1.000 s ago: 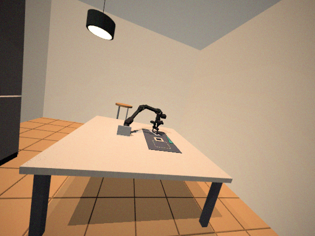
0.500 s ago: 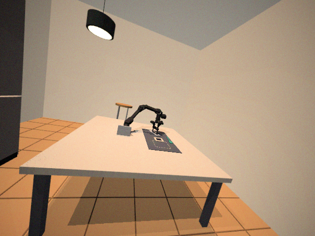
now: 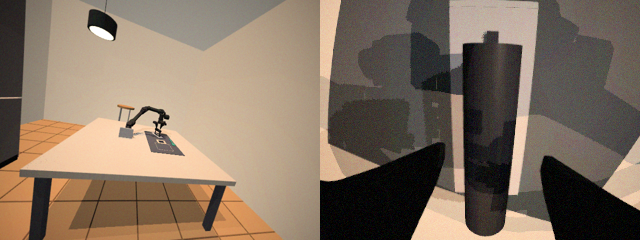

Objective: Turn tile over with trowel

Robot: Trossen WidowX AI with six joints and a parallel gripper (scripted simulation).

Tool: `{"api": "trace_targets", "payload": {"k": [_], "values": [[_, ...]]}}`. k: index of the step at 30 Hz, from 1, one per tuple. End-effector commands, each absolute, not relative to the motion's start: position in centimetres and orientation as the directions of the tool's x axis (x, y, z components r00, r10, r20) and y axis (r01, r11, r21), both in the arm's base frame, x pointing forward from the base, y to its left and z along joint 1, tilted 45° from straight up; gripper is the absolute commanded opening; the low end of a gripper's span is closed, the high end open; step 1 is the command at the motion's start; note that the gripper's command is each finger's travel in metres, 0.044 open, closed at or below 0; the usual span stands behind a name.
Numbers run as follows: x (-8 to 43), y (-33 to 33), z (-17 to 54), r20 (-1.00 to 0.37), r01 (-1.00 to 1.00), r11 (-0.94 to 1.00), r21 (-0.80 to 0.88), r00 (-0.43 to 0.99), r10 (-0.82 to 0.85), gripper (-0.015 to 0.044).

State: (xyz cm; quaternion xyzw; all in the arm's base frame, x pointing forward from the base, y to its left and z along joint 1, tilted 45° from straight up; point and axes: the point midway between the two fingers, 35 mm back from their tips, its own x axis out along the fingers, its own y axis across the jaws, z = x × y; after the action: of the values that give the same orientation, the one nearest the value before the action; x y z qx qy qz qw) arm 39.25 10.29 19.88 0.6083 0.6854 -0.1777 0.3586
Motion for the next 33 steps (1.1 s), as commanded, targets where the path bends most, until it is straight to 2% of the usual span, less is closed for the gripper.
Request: {"api": "trace_targets", "payload": {"k": [1,33], "values": [[39.3,8.8,21.1,-0.706,0.965,0.181,0.189,0.005,0.708,0.027],[39.5,11.9,18.6,-0.707,0.937,0.239,0.256,0.013,0.707,0.027]]}}
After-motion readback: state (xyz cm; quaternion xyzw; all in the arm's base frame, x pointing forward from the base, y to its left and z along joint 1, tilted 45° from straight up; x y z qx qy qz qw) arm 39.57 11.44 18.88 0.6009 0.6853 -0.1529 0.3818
